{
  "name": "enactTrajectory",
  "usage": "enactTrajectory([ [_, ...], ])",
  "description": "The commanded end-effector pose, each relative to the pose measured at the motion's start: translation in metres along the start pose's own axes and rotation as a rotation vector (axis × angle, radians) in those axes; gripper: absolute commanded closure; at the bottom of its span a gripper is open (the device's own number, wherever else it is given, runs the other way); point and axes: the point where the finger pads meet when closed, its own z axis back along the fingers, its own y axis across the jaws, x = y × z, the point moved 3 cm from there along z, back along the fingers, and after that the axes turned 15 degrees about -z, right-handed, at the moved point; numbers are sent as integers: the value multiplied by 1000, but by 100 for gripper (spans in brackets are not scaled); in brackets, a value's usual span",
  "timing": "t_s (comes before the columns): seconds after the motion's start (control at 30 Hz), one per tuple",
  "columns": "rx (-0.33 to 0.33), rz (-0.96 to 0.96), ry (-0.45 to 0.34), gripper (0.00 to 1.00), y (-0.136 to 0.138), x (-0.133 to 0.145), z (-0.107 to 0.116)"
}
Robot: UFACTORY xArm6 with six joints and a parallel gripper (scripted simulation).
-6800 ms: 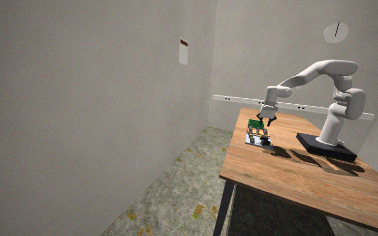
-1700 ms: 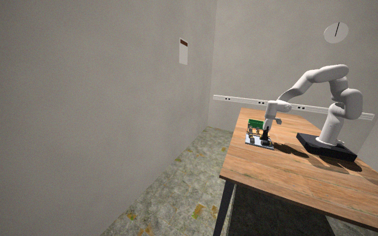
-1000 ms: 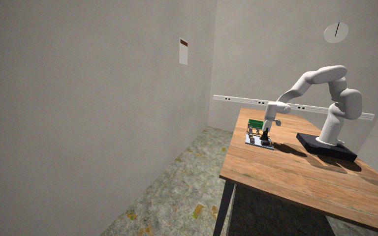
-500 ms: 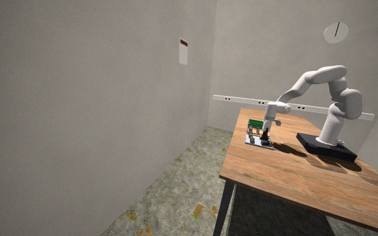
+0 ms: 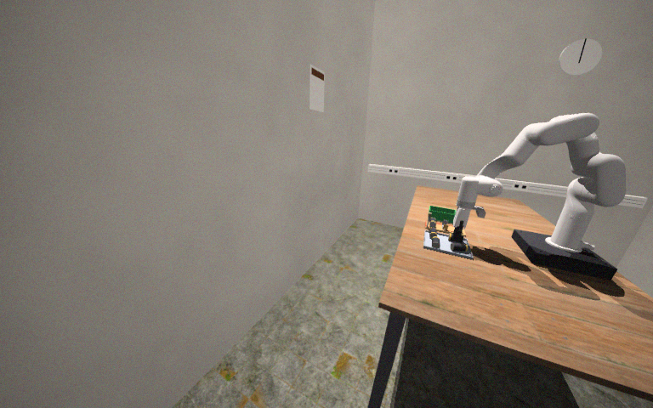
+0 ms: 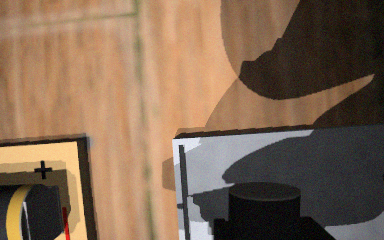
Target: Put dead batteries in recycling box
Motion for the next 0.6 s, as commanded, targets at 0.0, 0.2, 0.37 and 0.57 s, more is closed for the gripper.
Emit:
enactTrajectory([
  [0.0, 2, 0, -3, 72, 1, 1, 2],
  [0.2, 2, 0, -3, 72, 1, 1, 21],
  [0.37, 2, 0, -3, 72, 1, 1, 35],
  [0.57, 2, 0, -3, 72, 1, 1, 46],
])
